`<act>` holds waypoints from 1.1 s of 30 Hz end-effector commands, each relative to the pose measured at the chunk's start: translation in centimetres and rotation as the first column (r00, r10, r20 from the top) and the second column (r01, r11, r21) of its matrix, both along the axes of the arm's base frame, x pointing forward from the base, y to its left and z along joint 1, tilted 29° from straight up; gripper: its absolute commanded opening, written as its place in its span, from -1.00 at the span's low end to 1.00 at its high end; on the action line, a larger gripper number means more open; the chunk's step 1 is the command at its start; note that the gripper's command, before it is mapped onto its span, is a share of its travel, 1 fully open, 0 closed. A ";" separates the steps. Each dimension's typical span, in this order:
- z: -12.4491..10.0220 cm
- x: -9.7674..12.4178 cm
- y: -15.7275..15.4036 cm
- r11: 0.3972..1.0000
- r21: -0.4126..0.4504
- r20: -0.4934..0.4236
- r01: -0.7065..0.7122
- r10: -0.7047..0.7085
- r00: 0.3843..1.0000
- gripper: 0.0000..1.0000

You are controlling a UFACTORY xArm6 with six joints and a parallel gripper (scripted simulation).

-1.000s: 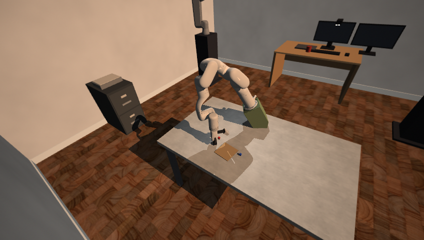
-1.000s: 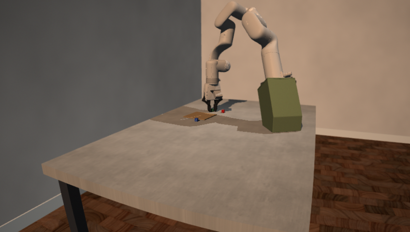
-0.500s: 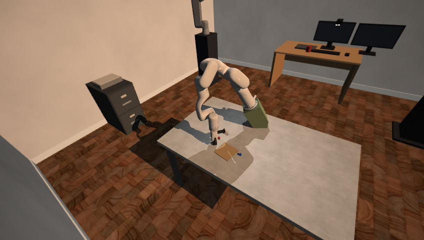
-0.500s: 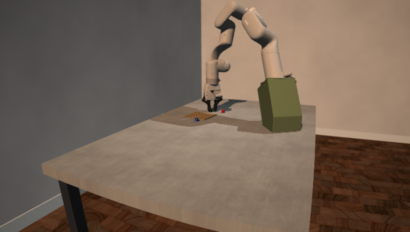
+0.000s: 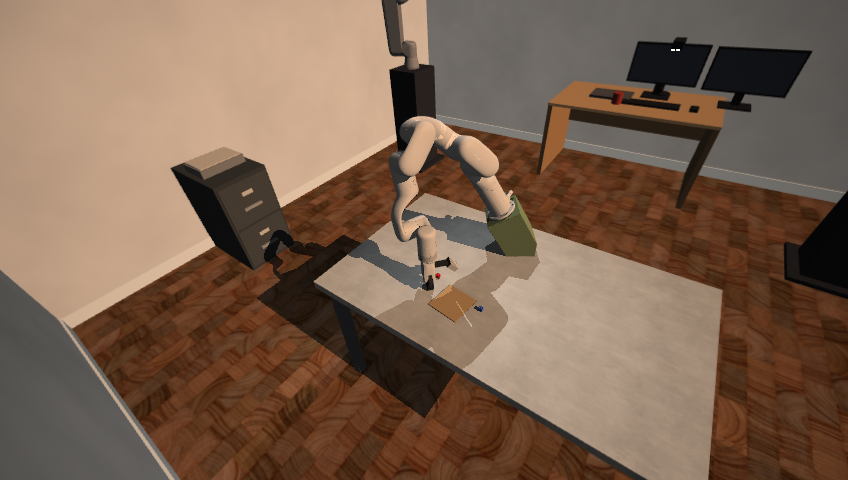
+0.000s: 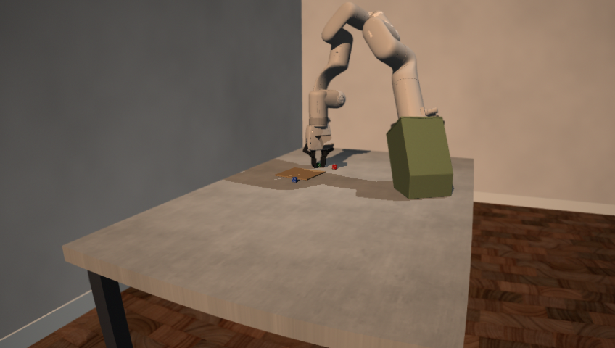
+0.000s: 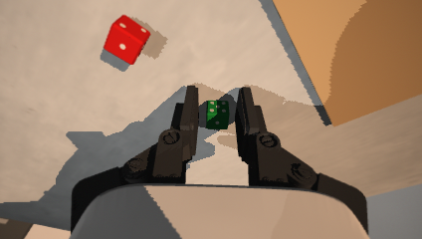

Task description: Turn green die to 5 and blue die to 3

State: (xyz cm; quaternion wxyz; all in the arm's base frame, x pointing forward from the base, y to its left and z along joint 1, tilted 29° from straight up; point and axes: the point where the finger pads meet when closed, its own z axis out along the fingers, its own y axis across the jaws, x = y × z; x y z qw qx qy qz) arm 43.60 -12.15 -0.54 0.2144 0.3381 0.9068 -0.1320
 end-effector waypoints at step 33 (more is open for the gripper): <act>0.1 0.1 0.0 1.000 0.000 0.002 -0.001 0.001 1.000 -0.78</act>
